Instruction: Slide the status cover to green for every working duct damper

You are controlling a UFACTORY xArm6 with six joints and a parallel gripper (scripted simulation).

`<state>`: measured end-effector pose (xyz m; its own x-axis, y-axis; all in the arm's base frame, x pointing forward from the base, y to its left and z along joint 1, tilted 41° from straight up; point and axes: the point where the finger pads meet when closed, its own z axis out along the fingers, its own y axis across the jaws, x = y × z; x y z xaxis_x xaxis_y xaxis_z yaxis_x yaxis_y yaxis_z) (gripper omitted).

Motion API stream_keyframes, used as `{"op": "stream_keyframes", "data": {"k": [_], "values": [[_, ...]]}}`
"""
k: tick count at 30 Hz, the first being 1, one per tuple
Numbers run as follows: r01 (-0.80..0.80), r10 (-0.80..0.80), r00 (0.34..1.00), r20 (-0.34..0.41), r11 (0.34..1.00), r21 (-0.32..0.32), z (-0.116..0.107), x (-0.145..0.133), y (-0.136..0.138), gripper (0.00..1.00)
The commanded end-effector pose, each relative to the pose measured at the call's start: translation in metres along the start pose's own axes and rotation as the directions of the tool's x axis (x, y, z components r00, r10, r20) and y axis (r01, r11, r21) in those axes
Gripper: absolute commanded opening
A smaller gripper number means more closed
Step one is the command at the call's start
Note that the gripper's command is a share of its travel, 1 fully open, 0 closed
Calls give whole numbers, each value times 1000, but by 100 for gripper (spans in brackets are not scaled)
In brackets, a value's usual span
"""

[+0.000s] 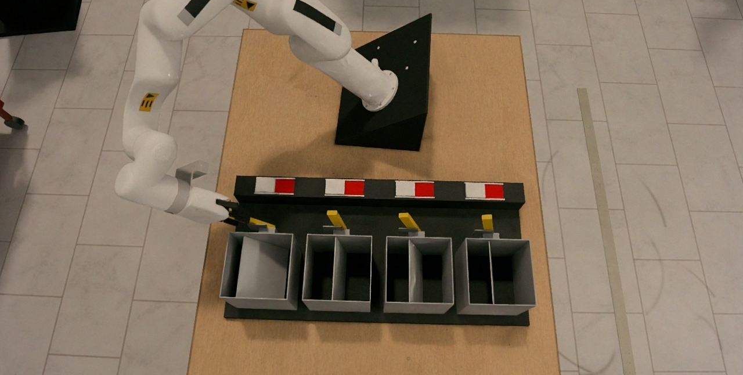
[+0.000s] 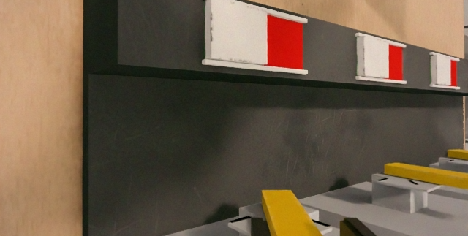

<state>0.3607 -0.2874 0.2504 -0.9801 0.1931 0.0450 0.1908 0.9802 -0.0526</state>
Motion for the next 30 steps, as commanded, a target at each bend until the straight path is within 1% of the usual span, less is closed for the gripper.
{"op": "stream_keyframes", "data": {"k": [1, 6, 13, 15, 23, 30], "values": [[1, -1, 1000, 3, 1000, 2, -4, -1, 0, 39], [1, -1, 1000, 3, 1000, 2, -15, -1, 0, 39], [1, -1, 1000, 3, 1000, 2, -42, -1, 0, 39], [1, -1, 1000, 3, 1000, 2, -42, -1, 0, 39], [1, -1, 1000, 3, 1000, 2, -70, -1, 0, 39], [1, -1, 1000, 3, 1000, 2, -79, -1, 0, 39]]}}
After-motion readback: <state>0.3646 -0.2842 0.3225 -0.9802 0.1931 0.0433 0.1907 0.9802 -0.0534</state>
